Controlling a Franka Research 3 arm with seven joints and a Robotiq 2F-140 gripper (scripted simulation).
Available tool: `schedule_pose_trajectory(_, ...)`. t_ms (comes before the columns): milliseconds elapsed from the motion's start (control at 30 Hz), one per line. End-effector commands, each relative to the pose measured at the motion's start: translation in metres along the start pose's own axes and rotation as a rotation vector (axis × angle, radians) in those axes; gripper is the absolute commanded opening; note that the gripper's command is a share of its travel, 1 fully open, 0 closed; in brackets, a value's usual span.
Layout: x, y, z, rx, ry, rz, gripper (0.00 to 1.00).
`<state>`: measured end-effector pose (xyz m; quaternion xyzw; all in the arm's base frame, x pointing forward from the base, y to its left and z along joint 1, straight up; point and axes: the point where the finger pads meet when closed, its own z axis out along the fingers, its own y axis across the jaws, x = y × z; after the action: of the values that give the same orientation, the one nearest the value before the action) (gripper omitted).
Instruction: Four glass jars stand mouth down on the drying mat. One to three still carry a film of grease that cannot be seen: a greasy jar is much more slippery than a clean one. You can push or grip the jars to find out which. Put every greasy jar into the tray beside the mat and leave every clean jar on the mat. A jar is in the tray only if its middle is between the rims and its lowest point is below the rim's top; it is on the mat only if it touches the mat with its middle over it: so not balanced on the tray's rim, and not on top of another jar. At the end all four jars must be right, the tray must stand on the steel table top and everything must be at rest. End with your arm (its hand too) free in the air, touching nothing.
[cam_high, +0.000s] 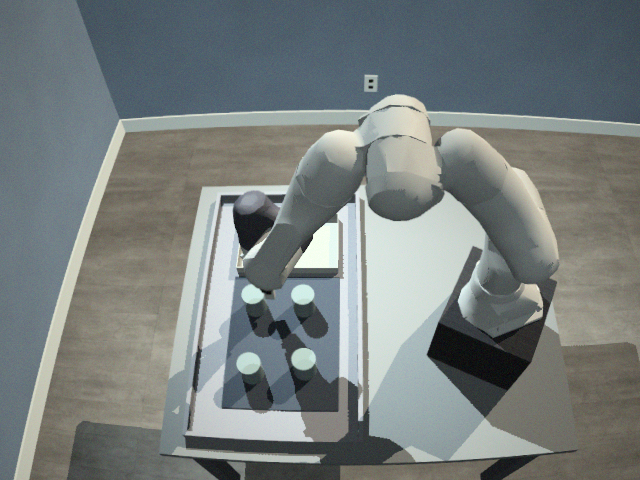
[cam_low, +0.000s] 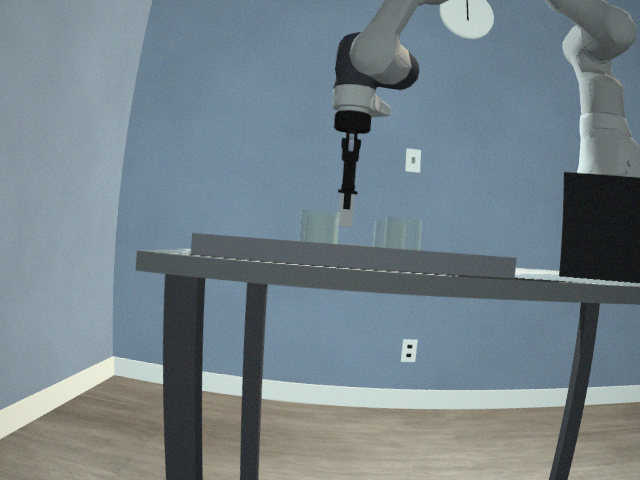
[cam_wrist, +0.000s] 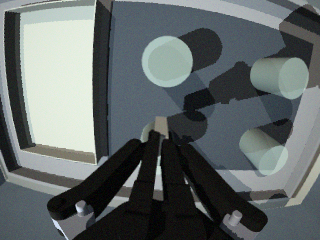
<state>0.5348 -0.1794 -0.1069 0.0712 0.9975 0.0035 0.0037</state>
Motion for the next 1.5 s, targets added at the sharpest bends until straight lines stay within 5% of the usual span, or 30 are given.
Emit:
schedule_pose_trajectory(0, 0.0001, -0.0002, 0.0004, 0.001, 0.003, 0.001, 0.0)
schedule_pose_trajectory(1467, -0.005, -0.0002, 0.0002, 0.001, 0.003, 0.001, 0.0)
